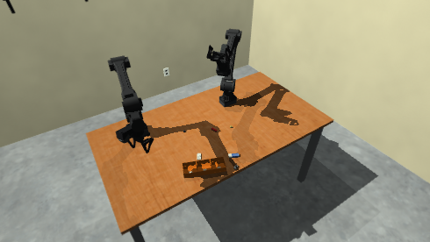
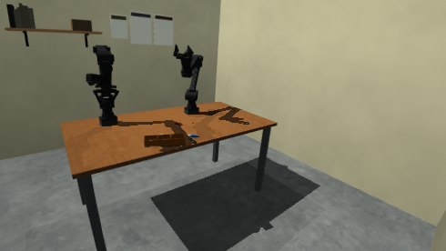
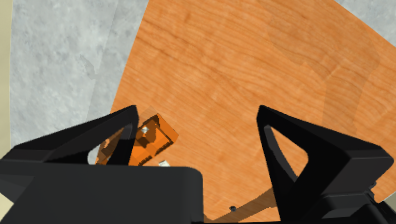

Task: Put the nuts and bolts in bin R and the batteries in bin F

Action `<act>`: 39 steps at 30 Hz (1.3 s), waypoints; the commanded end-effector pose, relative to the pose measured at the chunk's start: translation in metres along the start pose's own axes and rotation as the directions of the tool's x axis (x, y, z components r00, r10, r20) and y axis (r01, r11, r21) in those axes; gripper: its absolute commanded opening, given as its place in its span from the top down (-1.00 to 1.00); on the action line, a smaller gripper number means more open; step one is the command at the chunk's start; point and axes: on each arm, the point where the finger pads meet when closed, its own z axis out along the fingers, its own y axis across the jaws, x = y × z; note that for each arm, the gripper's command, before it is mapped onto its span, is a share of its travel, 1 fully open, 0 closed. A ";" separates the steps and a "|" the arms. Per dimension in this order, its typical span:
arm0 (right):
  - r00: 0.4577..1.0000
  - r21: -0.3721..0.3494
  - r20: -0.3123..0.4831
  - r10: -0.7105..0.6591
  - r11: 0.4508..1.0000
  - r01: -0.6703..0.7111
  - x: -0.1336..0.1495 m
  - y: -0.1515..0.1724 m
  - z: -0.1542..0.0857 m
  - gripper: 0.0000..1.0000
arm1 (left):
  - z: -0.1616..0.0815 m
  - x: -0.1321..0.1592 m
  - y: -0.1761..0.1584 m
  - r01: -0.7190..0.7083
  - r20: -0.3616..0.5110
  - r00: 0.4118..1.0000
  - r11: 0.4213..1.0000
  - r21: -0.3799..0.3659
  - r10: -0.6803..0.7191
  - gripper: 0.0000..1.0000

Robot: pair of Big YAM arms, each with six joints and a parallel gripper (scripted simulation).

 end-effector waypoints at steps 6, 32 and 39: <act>1.000 -0.009 0.007 0.001 1.000 -0.001 -0.002 0.002 -0.004 -1.00 | 0.000 -0.034 0.001 -0.092 0.109 0.989 0.995 -0.028 0.094 -1.00; 1.000 -0.009 0.007 0.001 1.000 -0.001 -0.002 0.002 -0.004 -1.00 | -0.001 -0.044 0.004 -0.116 0.137 0.983 0.992 -0.044 0.121 -1.00; 1.000 -0.009 0.007 0.001 1.000 -0.001 -0.002 0.002 -0.004 -1.00 | -0.001 -0.044 0.008 -0.129 0.136 0.981 0.990 -0.052 0.135 -1.00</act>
